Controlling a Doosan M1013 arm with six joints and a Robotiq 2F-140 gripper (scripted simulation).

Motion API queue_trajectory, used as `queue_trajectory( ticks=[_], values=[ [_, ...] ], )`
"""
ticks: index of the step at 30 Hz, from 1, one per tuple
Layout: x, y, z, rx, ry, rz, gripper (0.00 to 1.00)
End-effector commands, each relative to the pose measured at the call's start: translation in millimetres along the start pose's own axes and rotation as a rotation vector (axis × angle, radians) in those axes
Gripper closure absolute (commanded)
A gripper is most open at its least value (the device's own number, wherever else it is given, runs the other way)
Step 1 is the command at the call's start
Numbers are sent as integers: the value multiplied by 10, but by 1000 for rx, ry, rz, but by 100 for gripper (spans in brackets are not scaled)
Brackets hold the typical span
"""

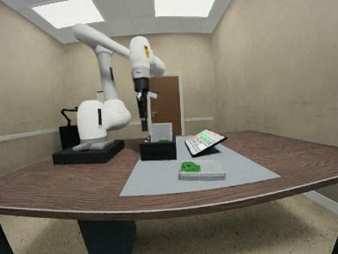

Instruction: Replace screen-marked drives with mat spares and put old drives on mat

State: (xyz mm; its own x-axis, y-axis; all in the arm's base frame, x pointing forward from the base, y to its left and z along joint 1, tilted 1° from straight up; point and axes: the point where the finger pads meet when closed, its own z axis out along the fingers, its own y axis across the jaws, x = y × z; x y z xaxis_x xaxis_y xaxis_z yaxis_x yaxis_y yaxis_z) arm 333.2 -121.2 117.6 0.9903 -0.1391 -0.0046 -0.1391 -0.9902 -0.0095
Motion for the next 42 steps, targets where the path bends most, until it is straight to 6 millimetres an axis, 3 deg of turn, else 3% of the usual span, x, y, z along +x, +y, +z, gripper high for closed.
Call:
queue_trajectory(
  ticks=[1,14,26,31,37,39,40,42],
  values=[
    [2,0,-206,0,0,0,90],
    [2,0,-530,0,0,0,90],
    [11,1,-565,0,0,-18,90],
    [126,5,-572,0,0,-248,90],
    [426,8,-579,-9,-2,-555,90],
    [426,8,-579,-9,-2,-555,90],
    [481,8,-578,-12,-4,-694,90],
    [586,5,-576,-18,-6,-771,90]
  ],
)
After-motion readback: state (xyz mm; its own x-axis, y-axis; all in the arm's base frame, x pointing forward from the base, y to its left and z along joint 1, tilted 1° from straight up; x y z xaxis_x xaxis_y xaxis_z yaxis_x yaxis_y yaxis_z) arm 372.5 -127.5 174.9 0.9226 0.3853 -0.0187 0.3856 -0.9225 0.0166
